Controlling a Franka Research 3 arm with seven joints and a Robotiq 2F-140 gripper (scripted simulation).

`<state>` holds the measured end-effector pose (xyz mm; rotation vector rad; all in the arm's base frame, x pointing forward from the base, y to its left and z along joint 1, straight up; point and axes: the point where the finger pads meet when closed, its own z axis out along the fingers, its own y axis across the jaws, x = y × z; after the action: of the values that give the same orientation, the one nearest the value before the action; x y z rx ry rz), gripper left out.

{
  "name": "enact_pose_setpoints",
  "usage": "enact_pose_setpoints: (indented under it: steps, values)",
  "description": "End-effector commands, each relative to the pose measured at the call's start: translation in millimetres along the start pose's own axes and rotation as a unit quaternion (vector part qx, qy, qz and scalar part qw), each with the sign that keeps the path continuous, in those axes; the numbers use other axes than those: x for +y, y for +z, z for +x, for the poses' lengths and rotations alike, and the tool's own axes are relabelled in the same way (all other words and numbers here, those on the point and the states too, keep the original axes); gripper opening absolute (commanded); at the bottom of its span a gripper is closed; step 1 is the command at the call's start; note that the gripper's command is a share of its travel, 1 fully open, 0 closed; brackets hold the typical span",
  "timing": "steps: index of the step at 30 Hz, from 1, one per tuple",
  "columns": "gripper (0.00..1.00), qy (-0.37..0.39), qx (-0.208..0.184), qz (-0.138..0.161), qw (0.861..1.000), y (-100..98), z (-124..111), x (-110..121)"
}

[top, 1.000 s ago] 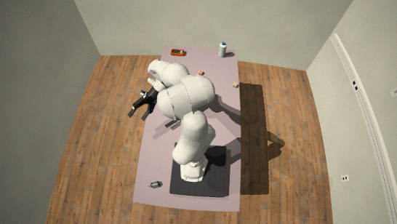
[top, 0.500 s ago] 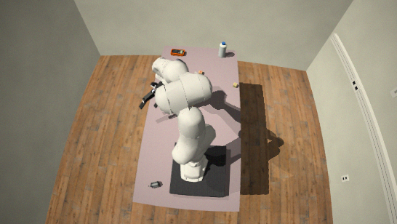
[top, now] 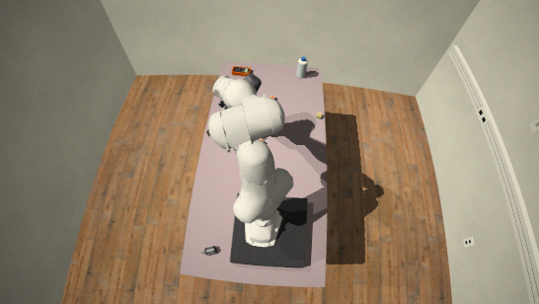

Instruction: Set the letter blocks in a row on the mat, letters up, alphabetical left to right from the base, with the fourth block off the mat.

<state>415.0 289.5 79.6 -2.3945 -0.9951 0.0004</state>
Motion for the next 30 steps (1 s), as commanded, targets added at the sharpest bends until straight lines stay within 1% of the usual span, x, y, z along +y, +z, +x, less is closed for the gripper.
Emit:
enact_pose_setpoints:
  steps: [1,6,8,9,18,20,30]
  values:
    - [1.0,-0.028,0.024,-0.059,0.998,-10.3,16,47]
    - [1.0,-0.037,0.037,-0.114,0.992,-28.7,26,92]
    - [1.0,-0.037,0.037,-0.114,0.992,-28.7,26,92]
    - [1.0,-0.042,0.043,-0.141,0.988,-39.2,30,114]
    - [1.0,-0.061,0.059,-0.236,0.968,-82.5,42,186]
    - [1.0,-0.062,0.06,-0.241,0.967,-85.5,43,190]
    - [1.0,-0.062,0.06,-0.241,0.967,-85.5,43,190]
